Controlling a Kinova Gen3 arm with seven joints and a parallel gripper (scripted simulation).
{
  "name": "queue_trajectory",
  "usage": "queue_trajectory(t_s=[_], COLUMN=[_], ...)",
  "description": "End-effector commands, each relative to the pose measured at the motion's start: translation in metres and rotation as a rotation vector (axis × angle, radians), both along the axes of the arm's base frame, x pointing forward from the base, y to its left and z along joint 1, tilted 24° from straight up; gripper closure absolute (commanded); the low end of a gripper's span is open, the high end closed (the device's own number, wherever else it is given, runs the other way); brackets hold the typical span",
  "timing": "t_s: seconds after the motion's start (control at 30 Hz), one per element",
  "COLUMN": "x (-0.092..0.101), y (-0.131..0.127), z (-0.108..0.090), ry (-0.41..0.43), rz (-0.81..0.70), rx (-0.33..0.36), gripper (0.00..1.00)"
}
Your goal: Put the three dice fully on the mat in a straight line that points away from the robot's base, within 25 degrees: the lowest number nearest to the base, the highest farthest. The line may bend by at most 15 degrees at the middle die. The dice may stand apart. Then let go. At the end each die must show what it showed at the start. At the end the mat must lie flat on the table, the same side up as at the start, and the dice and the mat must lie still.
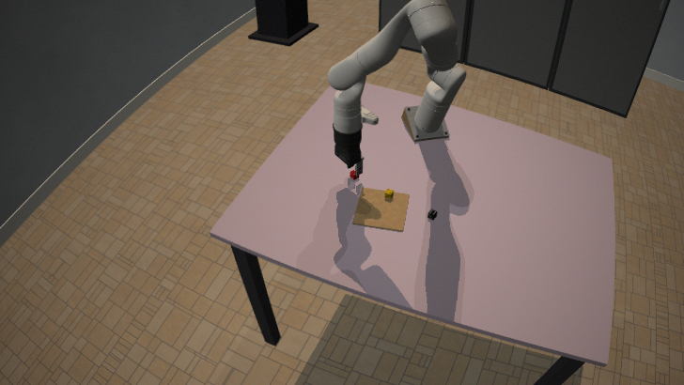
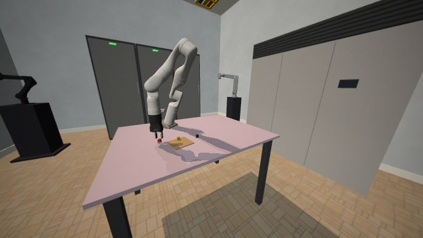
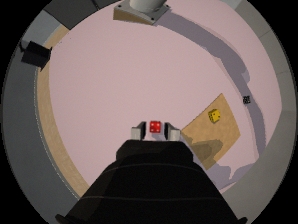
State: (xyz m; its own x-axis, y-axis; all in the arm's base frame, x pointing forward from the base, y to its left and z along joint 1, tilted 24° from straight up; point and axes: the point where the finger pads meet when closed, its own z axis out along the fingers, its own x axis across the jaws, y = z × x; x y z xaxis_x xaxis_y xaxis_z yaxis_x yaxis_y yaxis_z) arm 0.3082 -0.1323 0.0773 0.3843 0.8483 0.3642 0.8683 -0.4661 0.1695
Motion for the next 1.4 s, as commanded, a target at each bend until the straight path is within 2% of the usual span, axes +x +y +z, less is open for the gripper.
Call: queue_trajectory(t_s=[0.0,0.87,1.37], x=[0.0,0.0,0.007], y=[0.0,0.0,0.005], z=[0.0,0.0,-0.019], ry=[-0.001,-0.001,-0.001], rz=[-0.001,-0.001,-0.001], rx=[-0.001,-0.001,-0.001], gripper=[0.3,0.3,0.3])
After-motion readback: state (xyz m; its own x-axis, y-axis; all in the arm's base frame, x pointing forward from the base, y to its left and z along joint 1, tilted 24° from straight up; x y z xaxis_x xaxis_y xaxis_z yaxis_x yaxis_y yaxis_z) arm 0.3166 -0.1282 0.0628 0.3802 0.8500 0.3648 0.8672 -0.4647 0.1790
